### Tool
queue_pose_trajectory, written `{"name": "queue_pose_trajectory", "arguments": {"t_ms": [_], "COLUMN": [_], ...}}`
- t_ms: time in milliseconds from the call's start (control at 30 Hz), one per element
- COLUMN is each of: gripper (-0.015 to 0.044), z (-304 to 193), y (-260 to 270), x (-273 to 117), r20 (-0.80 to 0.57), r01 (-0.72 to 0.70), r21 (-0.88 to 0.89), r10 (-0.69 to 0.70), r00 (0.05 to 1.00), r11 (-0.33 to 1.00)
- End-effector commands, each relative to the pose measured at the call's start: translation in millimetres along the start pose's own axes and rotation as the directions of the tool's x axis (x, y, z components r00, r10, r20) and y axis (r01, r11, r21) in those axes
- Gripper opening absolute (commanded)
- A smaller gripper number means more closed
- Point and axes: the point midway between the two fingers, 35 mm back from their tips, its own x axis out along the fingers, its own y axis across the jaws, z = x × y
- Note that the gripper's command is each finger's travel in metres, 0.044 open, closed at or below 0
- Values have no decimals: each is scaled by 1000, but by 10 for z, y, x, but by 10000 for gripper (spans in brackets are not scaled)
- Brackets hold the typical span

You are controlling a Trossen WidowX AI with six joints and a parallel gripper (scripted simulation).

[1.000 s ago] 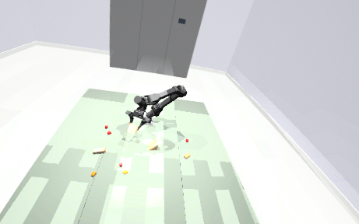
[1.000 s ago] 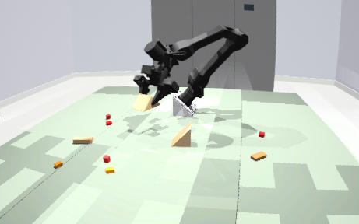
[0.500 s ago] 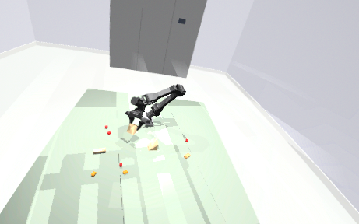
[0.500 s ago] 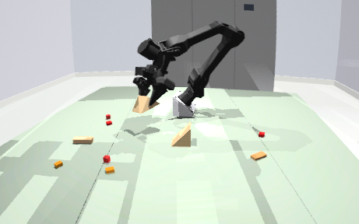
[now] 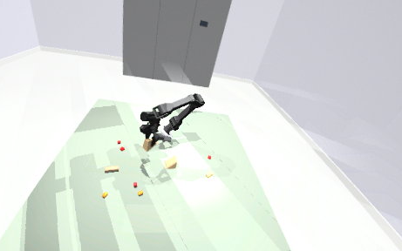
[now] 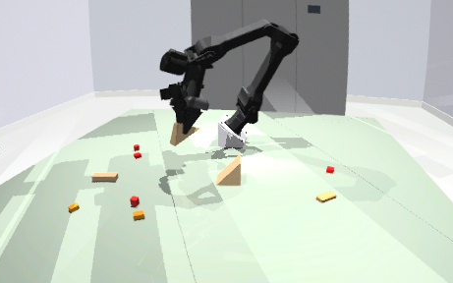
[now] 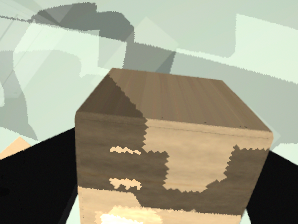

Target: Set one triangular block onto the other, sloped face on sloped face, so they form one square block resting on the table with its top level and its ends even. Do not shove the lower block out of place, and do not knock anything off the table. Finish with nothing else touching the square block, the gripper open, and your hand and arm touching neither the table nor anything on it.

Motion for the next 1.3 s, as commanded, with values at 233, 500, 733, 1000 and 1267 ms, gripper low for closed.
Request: {"name": "queue_pose_trajectory", "arguments": {"t_ms": [233, 500, 733, 1000, 1267], "gripper": [0, 0, 0, 0, 0], "z": [49, 50, 47, 107, 129], "y": [40, 71, 86, 370, 733], "x": [-17, -35, -47, -137, -252], "r20": [-151, -271, -322, -320, -320], "r01": [123, 245, 303, 301, 298], "r21": [214, 348, 396, 396, 397], "r10": [-92, -153, -178, -176, -173], "r00": [984, 950, 930, 931, 931], "r11": [969, 905, 867, 868, 868]}}
